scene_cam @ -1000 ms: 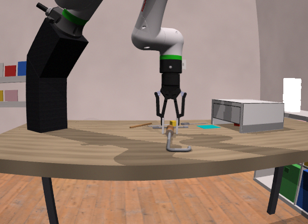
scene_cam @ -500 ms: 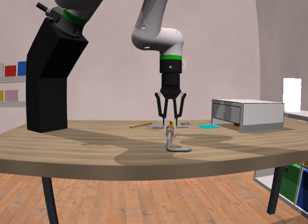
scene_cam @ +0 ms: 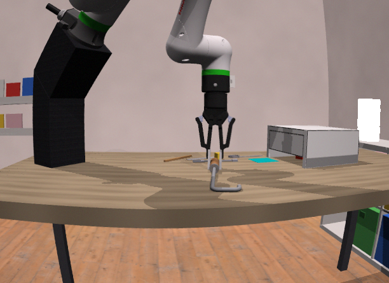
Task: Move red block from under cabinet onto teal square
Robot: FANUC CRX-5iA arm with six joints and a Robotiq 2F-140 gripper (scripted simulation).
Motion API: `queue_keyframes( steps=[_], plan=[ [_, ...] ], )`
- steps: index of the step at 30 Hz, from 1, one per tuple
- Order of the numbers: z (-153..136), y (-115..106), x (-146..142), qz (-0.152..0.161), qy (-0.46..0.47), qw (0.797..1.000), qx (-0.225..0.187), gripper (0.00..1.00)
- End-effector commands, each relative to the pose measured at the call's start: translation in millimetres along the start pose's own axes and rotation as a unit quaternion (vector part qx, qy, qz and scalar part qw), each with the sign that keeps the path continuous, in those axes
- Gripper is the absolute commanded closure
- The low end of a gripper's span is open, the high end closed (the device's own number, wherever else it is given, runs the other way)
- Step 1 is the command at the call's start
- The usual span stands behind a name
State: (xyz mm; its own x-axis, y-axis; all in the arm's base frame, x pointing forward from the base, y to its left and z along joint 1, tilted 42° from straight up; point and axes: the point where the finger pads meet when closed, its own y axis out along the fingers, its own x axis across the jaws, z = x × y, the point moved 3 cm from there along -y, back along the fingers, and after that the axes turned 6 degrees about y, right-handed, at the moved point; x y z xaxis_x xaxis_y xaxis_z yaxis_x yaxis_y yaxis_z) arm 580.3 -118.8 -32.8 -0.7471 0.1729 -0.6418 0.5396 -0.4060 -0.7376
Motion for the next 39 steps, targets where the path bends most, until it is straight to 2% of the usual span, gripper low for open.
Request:
queue_keyframes(
  steps=[1,39],
  plan=[
    [-0.1,-0.1,0.0,0.000,0.000,1.000,0.000,1.00],
    [-0.1,-4.1,0.0,0.000,-0.001,1.000,0.000,1.00]
  ],
)
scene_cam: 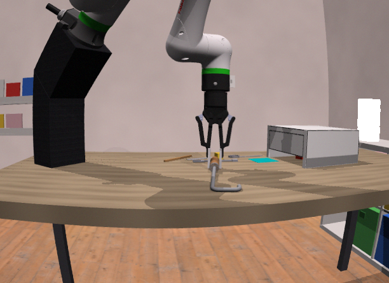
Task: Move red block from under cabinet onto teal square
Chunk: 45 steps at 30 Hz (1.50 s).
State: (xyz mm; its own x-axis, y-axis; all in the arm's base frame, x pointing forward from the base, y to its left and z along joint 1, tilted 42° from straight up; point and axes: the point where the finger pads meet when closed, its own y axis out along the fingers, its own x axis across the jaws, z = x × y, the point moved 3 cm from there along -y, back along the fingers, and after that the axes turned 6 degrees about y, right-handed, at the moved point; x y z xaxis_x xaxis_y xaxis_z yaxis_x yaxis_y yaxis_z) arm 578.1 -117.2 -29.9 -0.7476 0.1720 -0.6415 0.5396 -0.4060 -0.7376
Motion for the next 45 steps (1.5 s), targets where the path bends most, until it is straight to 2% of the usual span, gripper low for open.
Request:
queue_keyframes(
  steps=[1,13,27,39,41,45],
  plan=[
    [-0.1,-0.1,0.0,0.000,-0.001,1.000,0.000,1.00],
    [0.1,-0.1,0.2,0.000,-0.024,1.000,0.000,1.00],
    [0.9,-0.1,0.9,0.000,-0.099,0.995,0.000,1.00],
    [2.3,-0.1,2.0,0.000,-0.229,0.973,0.000,1.00],
    [2.3,-0.1,2.0,0.000,-0.229,0.973,0.000,1.00],
    [2.9,-0.1,2.5,0.000,-0.281,0.960,0.000,1.00]
  ],
)
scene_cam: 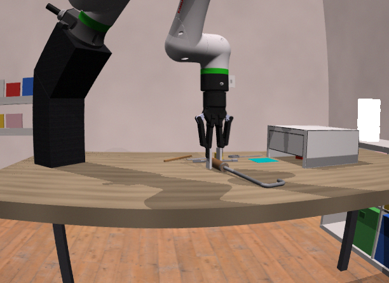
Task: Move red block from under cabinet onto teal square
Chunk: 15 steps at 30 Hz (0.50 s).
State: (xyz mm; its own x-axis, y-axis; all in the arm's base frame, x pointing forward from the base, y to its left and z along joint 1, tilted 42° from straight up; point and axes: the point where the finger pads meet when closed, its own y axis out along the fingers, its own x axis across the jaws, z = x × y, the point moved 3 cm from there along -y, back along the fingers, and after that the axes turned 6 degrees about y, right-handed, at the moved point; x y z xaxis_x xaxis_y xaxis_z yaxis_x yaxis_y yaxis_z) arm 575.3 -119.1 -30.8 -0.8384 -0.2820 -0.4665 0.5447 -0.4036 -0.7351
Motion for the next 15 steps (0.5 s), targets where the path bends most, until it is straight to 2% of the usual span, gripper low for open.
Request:
queue_keyframes(
  steps=[1,11,15],
  plan=[
    [0.2,-0.1,0.5,-0.003,-0.049,0.999,0.000,1.00],
    [1.0,-0.1,2.4,-0.003,-0.199,0.980,0.000,1.00],
    [1.2,-0.1,2.8,-0.003,-0.229,0.973,0.000,1.00]
  ],
)
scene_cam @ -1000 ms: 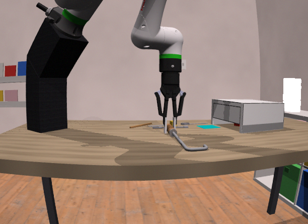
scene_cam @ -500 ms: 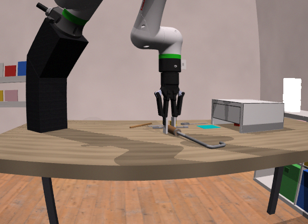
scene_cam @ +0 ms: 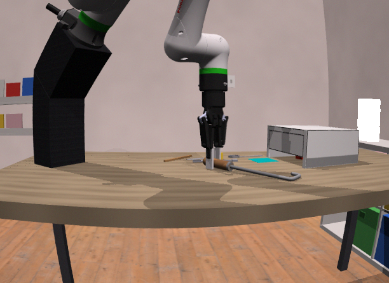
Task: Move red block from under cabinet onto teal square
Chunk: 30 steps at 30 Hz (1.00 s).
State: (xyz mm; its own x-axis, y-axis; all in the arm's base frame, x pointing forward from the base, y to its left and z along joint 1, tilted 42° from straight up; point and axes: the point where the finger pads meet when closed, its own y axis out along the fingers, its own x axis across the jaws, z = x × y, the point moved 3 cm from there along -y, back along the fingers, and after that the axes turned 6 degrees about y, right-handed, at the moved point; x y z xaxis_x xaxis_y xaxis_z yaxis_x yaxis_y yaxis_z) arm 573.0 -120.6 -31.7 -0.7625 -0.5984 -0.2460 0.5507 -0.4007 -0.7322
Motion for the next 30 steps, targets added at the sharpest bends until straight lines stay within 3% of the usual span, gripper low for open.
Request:
queue_keyframes(
  steps=[1,15,30],
  plan=[
    [0.3,0.0,0.4,-0.006,-0.049,0.999,-0.002,1.00],
    [0.3,0.0,2.9,-0.006,-0.227,0.974,-0.003,1.00],
    [0.3,-0.1,5.3,-0.005,-0.395,0.919,-0.004,1.00]
  ],
)
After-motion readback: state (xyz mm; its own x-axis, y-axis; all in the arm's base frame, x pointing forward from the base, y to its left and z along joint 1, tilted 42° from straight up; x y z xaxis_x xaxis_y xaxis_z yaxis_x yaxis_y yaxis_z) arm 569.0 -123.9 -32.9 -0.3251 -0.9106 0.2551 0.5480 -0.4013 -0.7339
